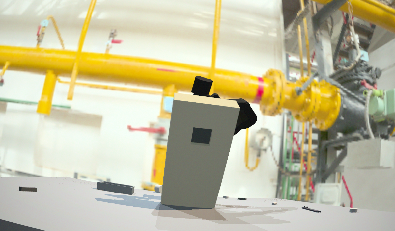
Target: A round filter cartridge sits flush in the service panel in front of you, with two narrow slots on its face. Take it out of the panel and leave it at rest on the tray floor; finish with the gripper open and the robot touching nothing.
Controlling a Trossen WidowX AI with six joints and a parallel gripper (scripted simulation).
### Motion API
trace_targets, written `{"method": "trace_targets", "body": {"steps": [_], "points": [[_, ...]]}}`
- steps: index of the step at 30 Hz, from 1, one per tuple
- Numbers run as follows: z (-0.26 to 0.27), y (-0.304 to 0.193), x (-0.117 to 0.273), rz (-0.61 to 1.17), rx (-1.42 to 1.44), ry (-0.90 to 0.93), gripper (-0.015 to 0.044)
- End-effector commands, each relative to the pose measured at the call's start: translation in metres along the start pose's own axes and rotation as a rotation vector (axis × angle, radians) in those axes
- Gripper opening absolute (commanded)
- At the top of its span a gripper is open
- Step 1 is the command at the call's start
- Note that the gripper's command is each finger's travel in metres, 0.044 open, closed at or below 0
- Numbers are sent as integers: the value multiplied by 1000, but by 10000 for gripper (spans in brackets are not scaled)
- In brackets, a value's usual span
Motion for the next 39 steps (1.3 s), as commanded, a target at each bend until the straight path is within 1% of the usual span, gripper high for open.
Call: {"method": "trace_targets", "body": {"steps": [1, 26, 39], "points": [[1, -1, -1, 4, -5, 4, 107], [0, 0, 0, 0, -1, 0, 107], [1, -1, -8, 4, -5, 4, 107]]}}
Point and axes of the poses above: the point midway between the two fingers, 35 mm back from their tips, its own x axis back along the fingers, its own z axis across the jaws, y = z × x, the point moved 2 cm from there along x, back along the fingers, and after that the axes turned 10 degrees about -x, right-handed, at the moved point
